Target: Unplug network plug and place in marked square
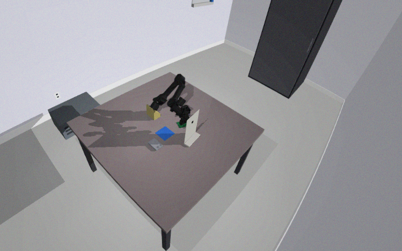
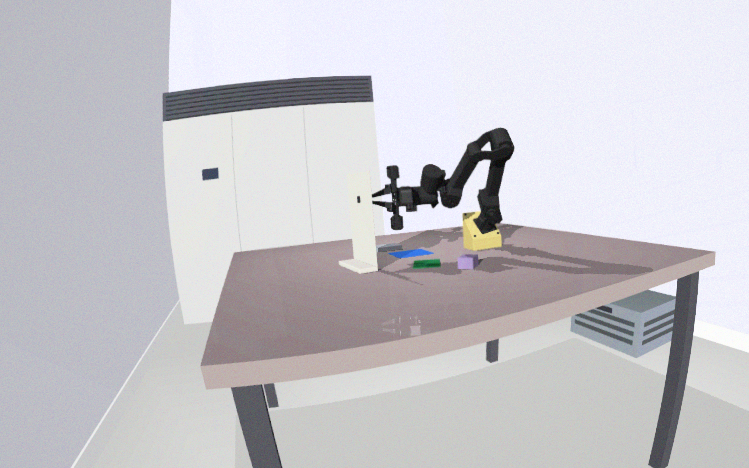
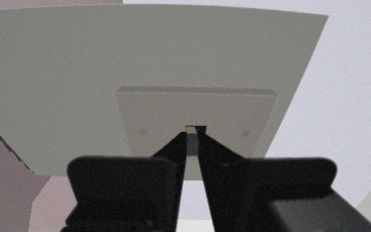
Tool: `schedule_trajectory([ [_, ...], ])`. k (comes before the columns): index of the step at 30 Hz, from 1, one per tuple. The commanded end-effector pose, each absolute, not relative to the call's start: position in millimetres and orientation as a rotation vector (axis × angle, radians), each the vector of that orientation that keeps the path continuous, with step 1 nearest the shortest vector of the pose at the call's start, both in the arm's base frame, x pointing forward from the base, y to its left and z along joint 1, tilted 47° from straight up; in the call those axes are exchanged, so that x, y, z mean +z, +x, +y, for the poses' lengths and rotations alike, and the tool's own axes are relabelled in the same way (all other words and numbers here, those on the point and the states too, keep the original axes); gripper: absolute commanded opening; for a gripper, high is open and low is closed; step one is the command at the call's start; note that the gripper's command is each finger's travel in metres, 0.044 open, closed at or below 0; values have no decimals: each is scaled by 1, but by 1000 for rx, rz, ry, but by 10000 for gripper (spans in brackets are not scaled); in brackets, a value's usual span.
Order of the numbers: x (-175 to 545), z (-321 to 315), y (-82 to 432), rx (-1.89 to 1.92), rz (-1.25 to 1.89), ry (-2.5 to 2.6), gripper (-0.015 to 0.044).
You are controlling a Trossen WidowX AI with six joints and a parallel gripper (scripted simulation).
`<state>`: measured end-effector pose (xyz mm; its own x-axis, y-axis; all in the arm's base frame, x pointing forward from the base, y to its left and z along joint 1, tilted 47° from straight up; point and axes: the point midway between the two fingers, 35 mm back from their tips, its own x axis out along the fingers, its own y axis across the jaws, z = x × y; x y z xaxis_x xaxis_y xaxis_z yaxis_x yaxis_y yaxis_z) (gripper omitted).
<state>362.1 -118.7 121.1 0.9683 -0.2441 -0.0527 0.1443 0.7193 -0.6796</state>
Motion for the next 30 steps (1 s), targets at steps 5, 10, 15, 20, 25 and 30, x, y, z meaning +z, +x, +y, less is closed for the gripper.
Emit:
schedule_trajectory([
  [5, 120, -118, 357, -215, 143, -737, 0],
  [10, 120, -118, 355, -215, 144, -737, 0],
  [15, 120, -118, 351, -215, 144, -737, 0],
  [20, 119, -118, 348, -215, 144, -737, 0],
  [25, 119, -117, 345, -215, 144, -737, 0],
  [30, 118, -117, 342, -215, 144, -737, 0],
])
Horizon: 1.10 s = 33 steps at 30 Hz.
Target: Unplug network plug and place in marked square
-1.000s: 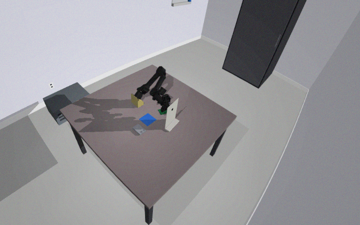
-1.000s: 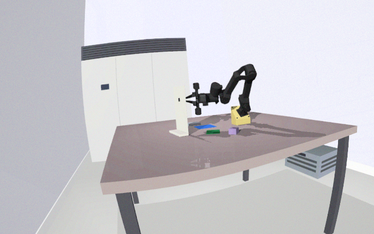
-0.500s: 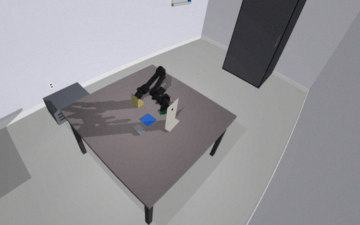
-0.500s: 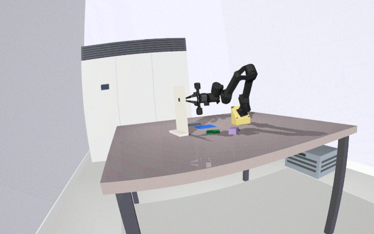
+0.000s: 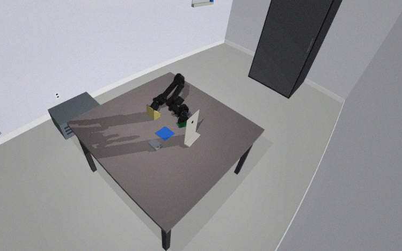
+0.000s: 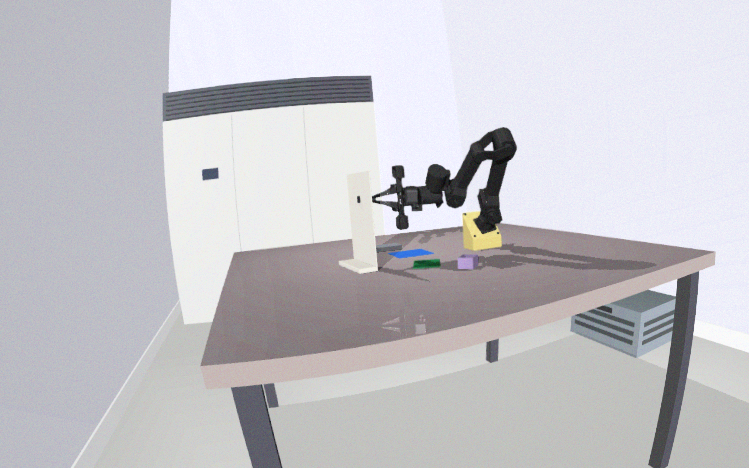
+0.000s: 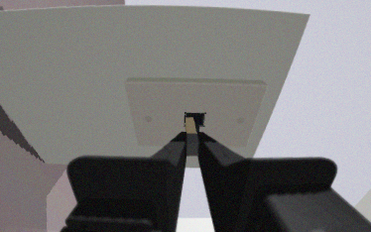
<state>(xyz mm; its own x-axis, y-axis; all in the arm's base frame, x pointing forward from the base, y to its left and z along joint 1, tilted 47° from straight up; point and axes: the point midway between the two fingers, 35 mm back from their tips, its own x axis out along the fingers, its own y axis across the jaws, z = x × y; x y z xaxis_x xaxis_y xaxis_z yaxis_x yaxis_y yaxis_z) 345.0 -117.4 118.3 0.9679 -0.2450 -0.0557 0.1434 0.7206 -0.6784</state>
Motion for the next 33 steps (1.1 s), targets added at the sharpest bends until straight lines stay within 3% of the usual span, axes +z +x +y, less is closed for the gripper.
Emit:
schedule_trajectory([
  [1, 118, -117, 342, -215, 144, -737, 0],
  [33, 115, -116, 322, -214, 145, -737, 0],
])
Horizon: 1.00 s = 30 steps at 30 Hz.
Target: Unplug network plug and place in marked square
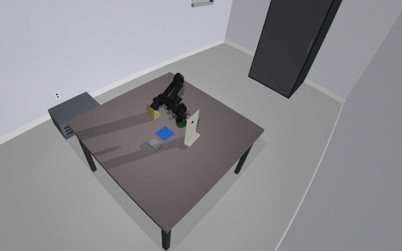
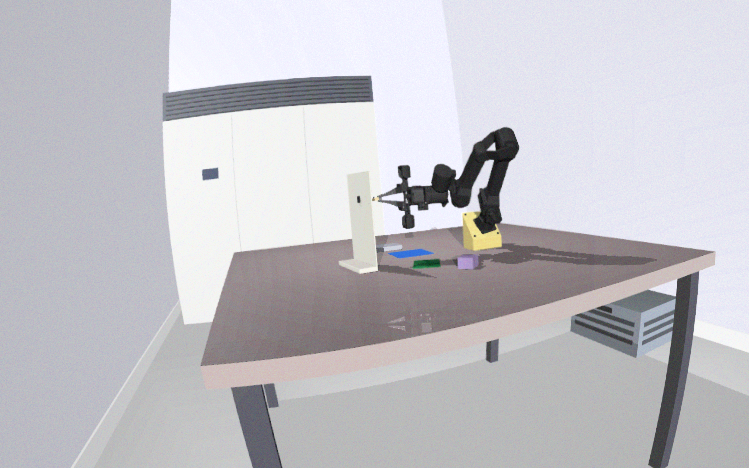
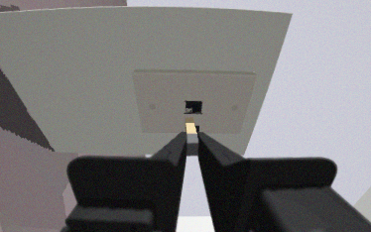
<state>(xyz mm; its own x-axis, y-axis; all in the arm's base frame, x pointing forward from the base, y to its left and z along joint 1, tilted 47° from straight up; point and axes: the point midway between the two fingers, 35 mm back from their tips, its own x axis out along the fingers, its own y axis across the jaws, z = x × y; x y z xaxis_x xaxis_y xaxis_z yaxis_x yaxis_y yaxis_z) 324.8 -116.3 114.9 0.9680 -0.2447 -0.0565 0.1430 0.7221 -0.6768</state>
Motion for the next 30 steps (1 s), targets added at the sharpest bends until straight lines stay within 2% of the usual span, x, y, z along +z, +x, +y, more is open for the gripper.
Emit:
schedule_trajectory([
  [1, 115, -116, 321, -214, 145, -737, 0],
  [30, 112, -115, 304, -214, 146, -737, 0],
])
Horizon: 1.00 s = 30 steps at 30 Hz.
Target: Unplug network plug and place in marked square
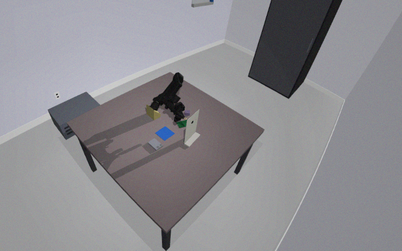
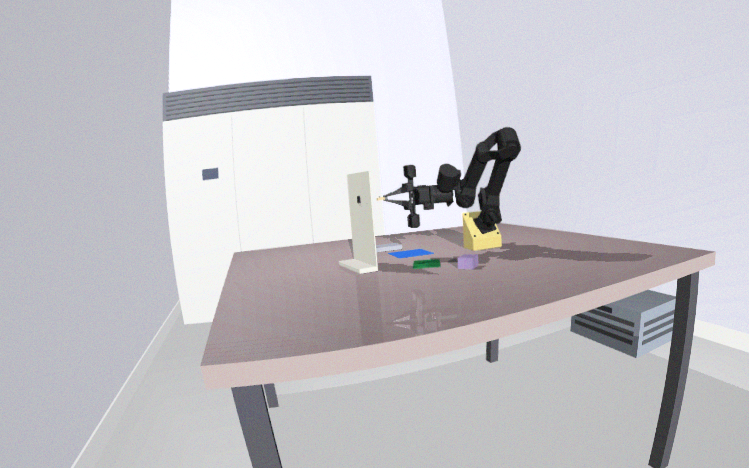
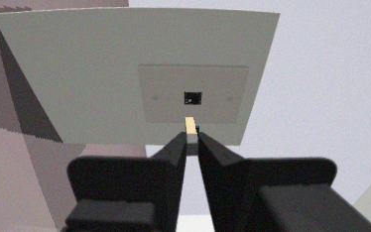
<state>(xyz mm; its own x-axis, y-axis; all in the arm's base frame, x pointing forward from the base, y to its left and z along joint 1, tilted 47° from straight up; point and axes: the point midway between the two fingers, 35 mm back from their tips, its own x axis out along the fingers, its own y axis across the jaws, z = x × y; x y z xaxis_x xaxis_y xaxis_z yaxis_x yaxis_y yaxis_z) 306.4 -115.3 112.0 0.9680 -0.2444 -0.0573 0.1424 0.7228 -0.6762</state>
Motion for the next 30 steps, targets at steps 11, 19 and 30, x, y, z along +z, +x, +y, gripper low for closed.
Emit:
schedule_trajectory([
  [11, 111, -115, 297, -214, 146, -737, 0],
  [19, 117, -124, 296, -214, 147, -734, 0],
  [30, 131, -140, 286, -213, 148, -737, 0],
])
